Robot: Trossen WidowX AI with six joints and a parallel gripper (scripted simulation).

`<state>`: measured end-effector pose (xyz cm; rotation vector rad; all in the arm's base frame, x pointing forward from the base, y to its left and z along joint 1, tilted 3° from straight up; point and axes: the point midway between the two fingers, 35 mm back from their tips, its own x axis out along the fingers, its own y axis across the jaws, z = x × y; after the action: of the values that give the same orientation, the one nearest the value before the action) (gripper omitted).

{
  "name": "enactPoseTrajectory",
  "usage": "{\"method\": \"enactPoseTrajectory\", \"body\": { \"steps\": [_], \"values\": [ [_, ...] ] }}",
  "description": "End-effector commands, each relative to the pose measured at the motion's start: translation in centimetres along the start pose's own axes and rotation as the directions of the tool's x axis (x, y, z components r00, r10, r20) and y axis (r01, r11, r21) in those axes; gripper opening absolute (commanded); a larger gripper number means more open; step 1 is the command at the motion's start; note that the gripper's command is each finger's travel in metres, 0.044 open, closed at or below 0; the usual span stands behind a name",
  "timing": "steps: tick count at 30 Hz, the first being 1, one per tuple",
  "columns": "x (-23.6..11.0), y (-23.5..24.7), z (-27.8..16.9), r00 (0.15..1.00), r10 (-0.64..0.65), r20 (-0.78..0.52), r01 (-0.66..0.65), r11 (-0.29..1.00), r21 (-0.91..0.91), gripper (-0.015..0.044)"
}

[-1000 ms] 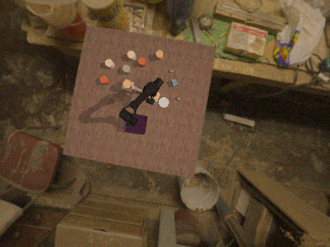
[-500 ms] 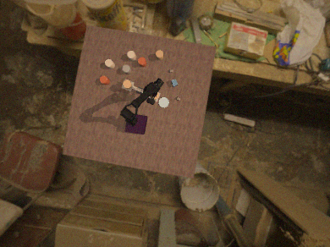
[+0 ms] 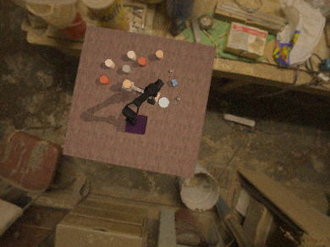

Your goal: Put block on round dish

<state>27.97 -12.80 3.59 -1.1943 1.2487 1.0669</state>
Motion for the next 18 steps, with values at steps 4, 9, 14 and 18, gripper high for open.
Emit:
{"method": "enactPoseTrajectory", "body": {
  "steps": [4,9,14,18],
  "values": [
    [1.3,0.2,0.1,1.000,0.001,0.006,-0.001,1.000,-0.003,0.0440],
    [2.1,0.2,0.2,1.000,0.001,0.006,-0.001,1.000,-0.003,0.0440],
    [2.6,0.3,0.2,1.000,0.001,0.006,-0.001,1.000,-0.003,0.0440],
    [2.6,0.3,0.2,1.000,0.001,0.006,-0.001,1.000,-0.003,0.0335]
  ]
}}
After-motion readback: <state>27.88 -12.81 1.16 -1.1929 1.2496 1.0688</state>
